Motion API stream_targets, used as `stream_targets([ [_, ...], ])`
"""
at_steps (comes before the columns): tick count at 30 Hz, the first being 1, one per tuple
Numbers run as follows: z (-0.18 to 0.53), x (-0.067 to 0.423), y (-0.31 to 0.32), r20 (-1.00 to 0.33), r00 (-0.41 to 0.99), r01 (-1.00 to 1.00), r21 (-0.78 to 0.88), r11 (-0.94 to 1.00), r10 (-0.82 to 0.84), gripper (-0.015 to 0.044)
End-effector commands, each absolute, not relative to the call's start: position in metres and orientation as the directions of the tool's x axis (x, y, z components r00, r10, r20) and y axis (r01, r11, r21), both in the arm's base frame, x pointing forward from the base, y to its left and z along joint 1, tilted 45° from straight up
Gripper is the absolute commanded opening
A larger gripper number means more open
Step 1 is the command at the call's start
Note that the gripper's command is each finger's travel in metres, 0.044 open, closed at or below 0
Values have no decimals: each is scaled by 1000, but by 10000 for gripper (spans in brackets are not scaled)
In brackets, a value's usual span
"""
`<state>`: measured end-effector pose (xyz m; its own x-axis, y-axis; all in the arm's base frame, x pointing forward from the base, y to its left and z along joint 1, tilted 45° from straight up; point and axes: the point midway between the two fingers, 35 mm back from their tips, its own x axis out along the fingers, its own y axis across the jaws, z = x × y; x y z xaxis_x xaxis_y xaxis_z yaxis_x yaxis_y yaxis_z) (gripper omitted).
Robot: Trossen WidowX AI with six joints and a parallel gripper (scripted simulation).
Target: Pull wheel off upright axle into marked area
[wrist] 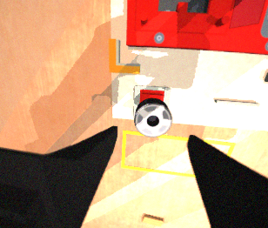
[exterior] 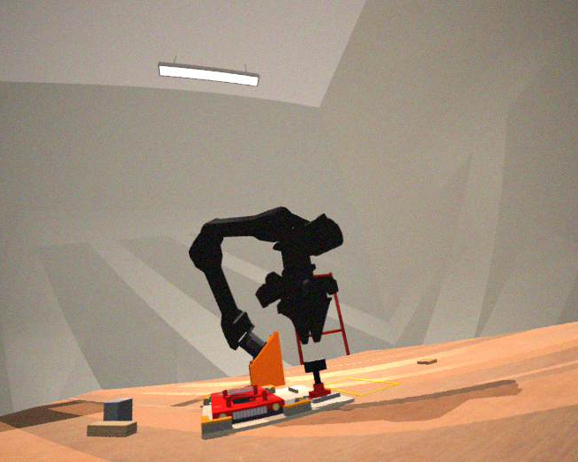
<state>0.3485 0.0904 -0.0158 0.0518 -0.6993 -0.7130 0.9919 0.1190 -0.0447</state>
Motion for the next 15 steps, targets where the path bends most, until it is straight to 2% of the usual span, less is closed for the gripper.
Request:
stream_targets([
  [1,-9,347,98,-717,51,992,-41,116,-695,300],
  [15,-47,350,61,-716,52,992,-41,116,-697,300],
])
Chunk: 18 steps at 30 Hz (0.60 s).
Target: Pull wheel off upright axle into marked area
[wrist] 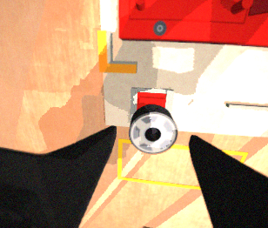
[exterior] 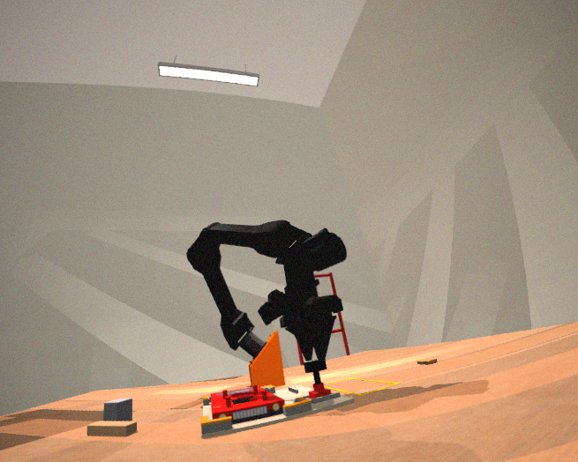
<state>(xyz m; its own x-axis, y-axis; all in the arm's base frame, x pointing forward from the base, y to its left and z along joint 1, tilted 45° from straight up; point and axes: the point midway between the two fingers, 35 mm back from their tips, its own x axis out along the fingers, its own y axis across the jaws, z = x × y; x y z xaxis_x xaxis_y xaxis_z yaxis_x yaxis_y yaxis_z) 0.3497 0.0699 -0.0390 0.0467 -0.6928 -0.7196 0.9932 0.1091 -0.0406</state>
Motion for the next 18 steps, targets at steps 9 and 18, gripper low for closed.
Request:
stream_targets([
  [9,-44,349,64,-718,38,993,-47,104,-695,214],
  [18,-44,349,64,-718,38,993,-47,104,-695,134],
])
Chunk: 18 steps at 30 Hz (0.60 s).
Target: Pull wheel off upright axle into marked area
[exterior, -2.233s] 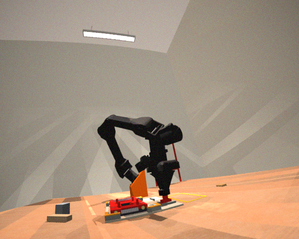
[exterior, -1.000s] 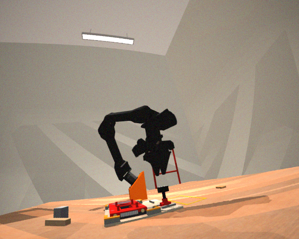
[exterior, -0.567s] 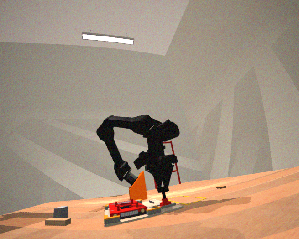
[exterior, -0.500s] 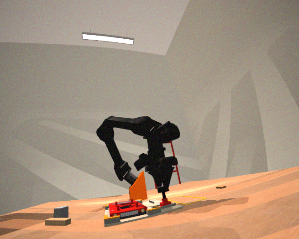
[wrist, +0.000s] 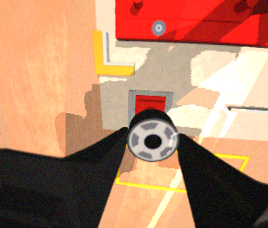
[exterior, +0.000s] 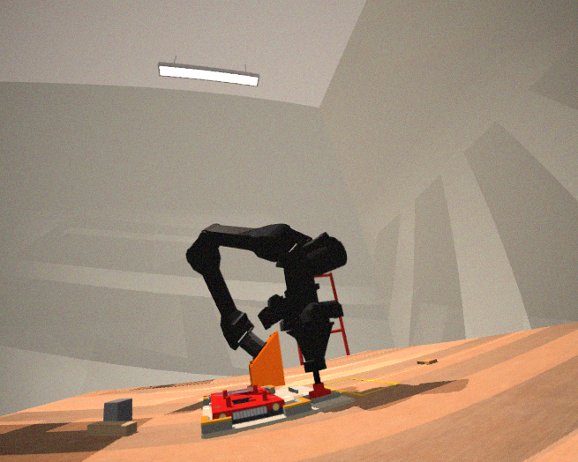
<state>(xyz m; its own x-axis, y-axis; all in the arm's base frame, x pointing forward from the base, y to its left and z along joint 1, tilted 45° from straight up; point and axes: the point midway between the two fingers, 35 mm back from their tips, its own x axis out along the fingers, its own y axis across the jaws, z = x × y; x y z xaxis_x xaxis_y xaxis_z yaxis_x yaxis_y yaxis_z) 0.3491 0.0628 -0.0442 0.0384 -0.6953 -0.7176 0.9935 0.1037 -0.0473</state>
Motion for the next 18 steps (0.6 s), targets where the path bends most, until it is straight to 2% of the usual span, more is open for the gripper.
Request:
stream_targets([
  [1,-44,349,64,-718,38,993,-47,104,-695,108],
  [5,-43,349,64,-718,39,993,-47,104,-695,3],
  [18,-40,349,67,-718,40,993,-46,105,-695,0],
])
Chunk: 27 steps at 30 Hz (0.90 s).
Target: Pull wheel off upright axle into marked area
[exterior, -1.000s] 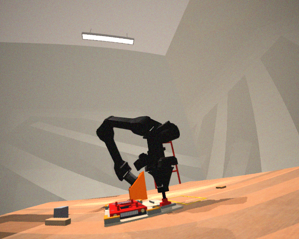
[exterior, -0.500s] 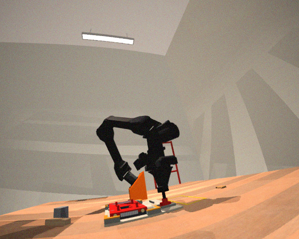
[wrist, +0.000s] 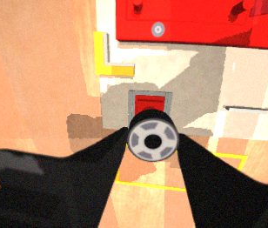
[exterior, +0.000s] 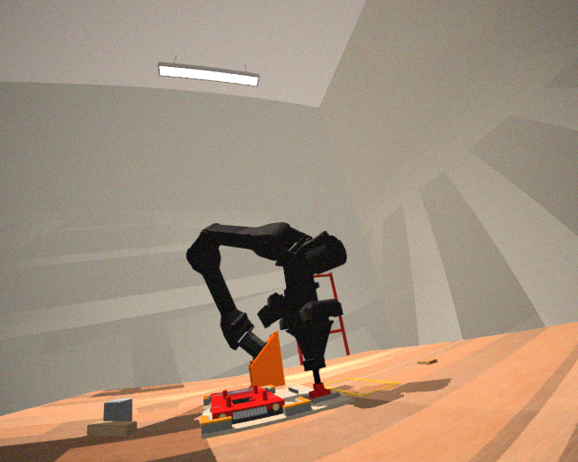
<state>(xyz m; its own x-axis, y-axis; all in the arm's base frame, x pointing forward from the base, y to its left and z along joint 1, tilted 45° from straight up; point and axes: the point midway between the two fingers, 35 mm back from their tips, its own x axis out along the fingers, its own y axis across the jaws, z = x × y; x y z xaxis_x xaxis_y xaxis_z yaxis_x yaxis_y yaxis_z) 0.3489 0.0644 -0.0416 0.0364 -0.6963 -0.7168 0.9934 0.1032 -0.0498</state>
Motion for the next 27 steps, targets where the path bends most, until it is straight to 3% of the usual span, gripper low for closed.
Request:
stream_targets([
  [1,-40,349,68,-718,40,993,-46,105,-695,0],
  [27,-34,348,74,-717,43,993,-45,108,-695,0],
])
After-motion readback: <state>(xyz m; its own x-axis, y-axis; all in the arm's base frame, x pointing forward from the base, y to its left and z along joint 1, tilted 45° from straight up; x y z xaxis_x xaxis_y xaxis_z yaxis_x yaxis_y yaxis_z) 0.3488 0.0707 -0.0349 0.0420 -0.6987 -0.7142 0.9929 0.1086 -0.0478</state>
